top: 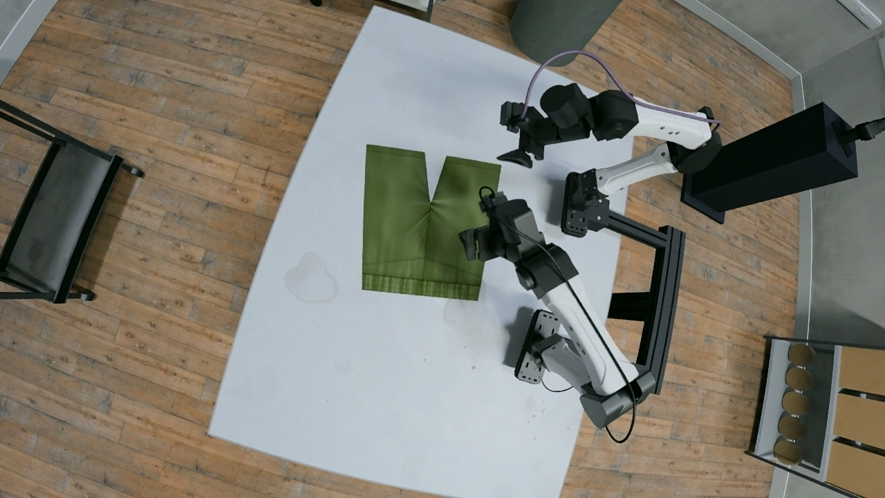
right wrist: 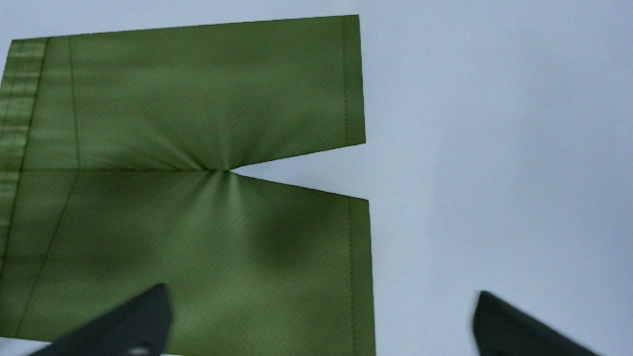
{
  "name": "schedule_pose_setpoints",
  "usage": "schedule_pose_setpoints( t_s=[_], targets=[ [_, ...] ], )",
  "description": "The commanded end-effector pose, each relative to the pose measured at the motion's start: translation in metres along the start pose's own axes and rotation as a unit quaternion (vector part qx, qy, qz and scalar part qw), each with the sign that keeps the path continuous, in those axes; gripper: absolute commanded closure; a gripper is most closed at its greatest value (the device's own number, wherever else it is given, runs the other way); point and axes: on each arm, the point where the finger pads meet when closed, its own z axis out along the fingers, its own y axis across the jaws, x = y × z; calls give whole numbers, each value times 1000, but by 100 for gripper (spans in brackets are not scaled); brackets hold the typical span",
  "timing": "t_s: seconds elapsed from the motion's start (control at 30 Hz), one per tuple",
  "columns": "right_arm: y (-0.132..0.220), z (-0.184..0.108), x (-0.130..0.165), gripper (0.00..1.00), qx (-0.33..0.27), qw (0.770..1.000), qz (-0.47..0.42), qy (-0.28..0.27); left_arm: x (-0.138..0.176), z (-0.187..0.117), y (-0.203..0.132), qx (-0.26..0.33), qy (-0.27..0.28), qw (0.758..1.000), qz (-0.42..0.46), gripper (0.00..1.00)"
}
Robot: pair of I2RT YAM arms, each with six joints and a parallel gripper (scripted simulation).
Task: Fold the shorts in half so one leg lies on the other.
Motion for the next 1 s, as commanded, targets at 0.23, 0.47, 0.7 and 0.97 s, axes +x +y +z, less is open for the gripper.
schedule_pose_setpoints(
  t_s=[0.23, 0.47, 0.7, 0.97],
  targets=[
    [2, 42, 34, 44, -25, 967, -245, 60, 36, 28, -13, 20, 51, 995, 77, 44],
    [1, 69, 67, 44, -61, 916, -382, 104, 66, 44, -25, 42, 91, 987, 126, 44],
    [0, 91, 107, 44, -112, 844, -504, 145, 105, 55, -38, 72, 145, 972, 173, 44],
    [-1, 111, 159, 44, -198, 716, -648, 165, 147, 66, -52, 107, 187, 948, 234, 44]
  ],
)
